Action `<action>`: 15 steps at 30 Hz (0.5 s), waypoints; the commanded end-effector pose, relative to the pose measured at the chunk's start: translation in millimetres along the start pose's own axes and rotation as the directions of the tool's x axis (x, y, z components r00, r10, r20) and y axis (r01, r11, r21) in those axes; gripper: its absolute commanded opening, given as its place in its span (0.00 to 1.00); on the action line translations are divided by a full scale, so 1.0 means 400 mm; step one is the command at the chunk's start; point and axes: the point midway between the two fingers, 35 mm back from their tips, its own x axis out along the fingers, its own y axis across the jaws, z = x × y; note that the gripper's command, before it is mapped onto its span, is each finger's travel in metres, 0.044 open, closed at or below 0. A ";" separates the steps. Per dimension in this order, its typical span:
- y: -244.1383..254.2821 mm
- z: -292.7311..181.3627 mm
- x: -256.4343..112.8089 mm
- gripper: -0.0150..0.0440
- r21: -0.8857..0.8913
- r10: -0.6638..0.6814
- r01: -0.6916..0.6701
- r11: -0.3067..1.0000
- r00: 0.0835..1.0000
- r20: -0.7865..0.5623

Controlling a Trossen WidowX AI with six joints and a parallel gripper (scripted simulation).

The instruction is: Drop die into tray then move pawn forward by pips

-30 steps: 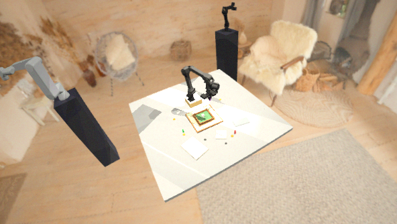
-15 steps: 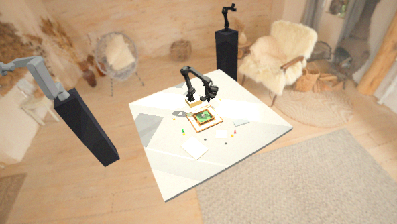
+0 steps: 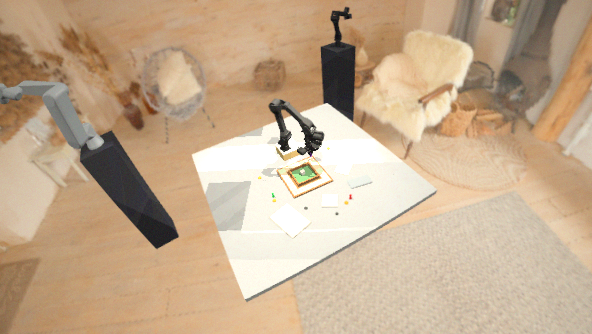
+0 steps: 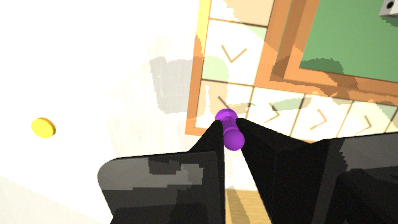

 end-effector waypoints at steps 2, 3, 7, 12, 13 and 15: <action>-0.003 -0.006 0.041 0.25 0.003 -0.005 0.005 1.000 1.000 -0.010; -0.003 -0.006 0.041 0.25 0.003 -0.005 0.005 1.000 1.000 -0.010; -0.003 -0.006 0.045 0.25 0.003 -0.005 0.005 1.000 1.000 -0.010; -0.003 -0.006 0.062 0.25 0.003 -0.005 0.005 1.000 1.000 -0.010; -0.003 -0.006 0.066 0.25 0.003 -0.005 0.005 1.000 1.000 -0.010; -0.003 -0.007 0.074 0.25 0.003 -0.005 0.005 1.000 1.000 -0.010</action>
